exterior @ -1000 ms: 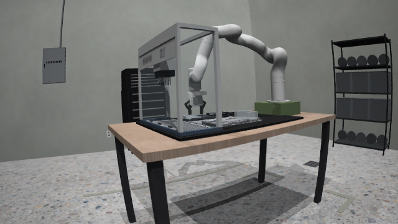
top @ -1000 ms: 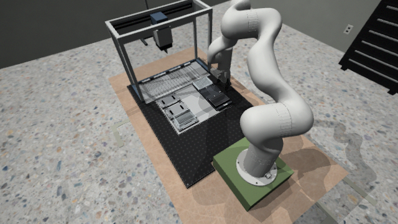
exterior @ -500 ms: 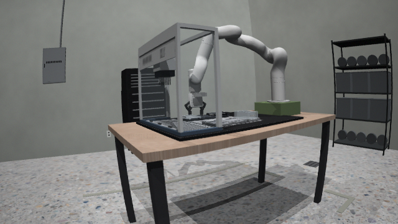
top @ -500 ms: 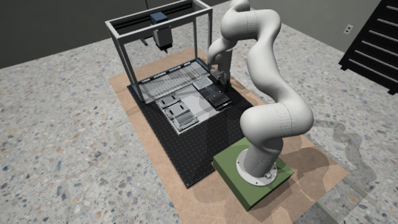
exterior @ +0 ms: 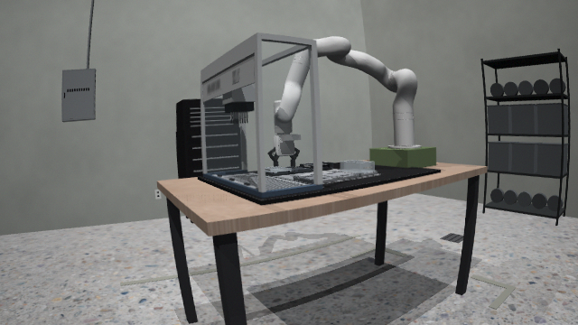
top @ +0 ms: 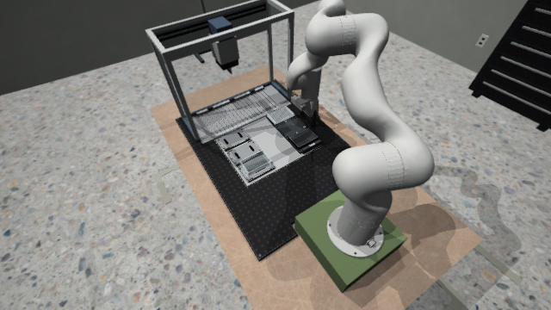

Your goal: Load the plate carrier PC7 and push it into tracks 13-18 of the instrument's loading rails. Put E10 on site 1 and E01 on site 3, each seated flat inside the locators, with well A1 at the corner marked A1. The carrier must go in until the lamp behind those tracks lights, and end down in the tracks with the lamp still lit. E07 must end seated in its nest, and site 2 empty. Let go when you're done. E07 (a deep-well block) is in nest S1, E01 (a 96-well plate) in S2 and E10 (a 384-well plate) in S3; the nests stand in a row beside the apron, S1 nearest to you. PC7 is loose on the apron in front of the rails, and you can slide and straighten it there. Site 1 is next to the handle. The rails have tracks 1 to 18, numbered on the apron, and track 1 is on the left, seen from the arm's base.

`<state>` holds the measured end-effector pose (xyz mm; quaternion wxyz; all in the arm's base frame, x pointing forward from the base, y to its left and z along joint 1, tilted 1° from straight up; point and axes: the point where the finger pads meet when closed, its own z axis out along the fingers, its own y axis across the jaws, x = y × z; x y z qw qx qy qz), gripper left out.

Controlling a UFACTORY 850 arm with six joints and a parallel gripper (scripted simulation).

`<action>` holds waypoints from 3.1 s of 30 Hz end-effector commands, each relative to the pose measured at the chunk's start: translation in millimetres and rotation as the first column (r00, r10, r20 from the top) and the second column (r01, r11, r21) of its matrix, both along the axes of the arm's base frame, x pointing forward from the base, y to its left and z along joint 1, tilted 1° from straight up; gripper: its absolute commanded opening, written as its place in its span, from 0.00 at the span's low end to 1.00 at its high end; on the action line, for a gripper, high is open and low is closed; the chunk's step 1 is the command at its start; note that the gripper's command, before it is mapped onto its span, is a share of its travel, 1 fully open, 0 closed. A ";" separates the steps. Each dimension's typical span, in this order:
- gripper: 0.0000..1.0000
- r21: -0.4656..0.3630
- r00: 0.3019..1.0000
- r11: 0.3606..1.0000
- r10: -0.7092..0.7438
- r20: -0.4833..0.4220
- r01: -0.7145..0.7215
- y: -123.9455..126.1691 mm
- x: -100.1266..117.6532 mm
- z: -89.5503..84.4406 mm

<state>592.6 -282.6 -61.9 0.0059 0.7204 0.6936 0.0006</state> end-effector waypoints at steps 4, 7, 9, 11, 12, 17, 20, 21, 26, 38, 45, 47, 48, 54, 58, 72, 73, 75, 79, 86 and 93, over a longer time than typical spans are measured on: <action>1.00 -0.001 1.000 1.000 0.000 0.002 0.000 2.3 1.0 0.9; 1.00 -0.001 1.000 1.000 0.000 0.002 0.000 3.3 1.1 0.9; 1.00 -0.001 1.000 1.000 0.000 0.002 0.000 4.3 1.1 0.9; 1.00 -0.001 1.000 1.000 0.000 0.002 0.000 5.3 1.1 0.9; 1.00 -0.001 1.000 1.000 0.000 0.002 0.000 5.8 1.2 0.9; 1.00 -0.001 1.000 1.000 0.000 0.002 0.000 8.3 1.3 0.9; 1.00 -0.001 1.000 1.000 0.000 0.002 0.000 9.8 1.3 0.9; 1.00 -0.001 1.000 1.000 0.000 0.002 0.000 9.8 1.3 0.9; 1.00 -0.001 1.000 1.000 0.000 0.002 0.000 11.8 1.4 0.8; 1.00 -0.001 1.000 1.000 0.000 0.002 0.000 17.3 1.6 0.8; 1.00 -0.001 1.000 1.000 0.000 0.002 0.000 20.3 1.7 0.8; 1.00 -0.001 1.000 1.000 0.000 0.002 0.000 21.3 1.8 0.8; 1.00 -0.001 1.000 1.000 0.000 0.002 0.000 21.8 1.8 0.8; 1.00 -0.001 1.000 1.000 0.000 0.002 0.000 24.8 1.9 0.7; 1.00 -0.001 1.000 1.000 0.000 0.002 0.000 25.8 1.9 0.7; 1.00 -0.001 1.000 1.000 0.000 0.002 0.000 32.3 2.2 0.7; 1.00 -0.001 1.000 1.000 0.000 0.002 0.000 32.3 2.2 0.7; 1.00 -0.001 1.000 1.000 0.000 0.002 0.000 33.3 2.2 0.7; 1.00 -0.001 1.000 1.000 0.000 0.002 0.000 35.3 2.3 0.7; 1.00 -0.001 1.000 1.000 0.000 0.002 0.000 38.8 2.4 0.6; 1.00 -0.001 1.000 1.000 0.000 0.002 0.000 41.3 2.5 0.6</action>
